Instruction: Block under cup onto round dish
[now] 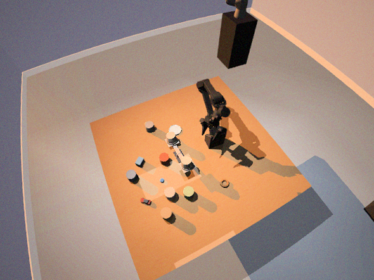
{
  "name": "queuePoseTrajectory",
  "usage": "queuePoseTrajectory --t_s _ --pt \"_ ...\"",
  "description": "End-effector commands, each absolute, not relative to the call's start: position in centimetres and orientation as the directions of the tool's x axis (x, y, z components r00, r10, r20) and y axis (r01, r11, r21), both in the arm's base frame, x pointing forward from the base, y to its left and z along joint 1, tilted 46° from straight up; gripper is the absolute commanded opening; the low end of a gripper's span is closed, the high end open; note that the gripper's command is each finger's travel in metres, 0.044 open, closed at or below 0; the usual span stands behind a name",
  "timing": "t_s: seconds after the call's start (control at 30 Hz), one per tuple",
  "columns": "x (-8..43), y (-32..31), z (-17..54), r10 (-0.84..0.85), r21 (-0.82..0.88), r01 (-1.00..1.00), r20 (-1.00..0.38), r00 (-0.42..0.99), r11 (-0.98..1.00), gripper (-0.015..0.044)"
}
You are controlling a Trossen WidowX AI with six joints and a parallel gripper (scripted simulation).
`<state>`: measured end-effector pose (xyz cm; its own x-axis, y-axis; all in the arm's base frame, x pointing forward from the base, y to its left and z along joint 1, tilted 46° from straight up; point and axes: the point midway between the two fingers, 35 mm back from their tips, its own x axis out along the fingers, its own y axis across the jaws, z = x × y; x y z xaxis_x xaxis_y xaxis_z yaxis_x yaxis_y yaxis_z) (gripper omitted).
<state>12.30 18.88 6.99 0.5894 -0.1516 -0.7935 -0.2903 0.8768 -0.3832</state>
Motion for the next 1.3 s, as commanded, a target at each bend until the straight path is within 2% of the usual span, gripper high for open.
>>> queuePoseTrajectory --t_s 0.0,0.3,0.47,0.9,1.27 --pt "14.1 16.6 7.4 -0.248 -0.475 -0.225 -0.74 0.625 0.851 0.044" --pt "17.7 10.3 9.3 -0.487 -0.685 -0.054 -0.57 0.662 0.727 0.044" --pt "18.1 9.3 9.7 -0.521 -0.714 -0.032 -0.54 0.661 0.699 0.044" --pt "21.3 7.4 10.3 -0.635 -0.594 0.27 -0.575 0.516 0.758 0.044" --pt "24.2 4.5 10.8 -0.707 -0.471 0.553 -0.608 0.361 0.687 0.044"
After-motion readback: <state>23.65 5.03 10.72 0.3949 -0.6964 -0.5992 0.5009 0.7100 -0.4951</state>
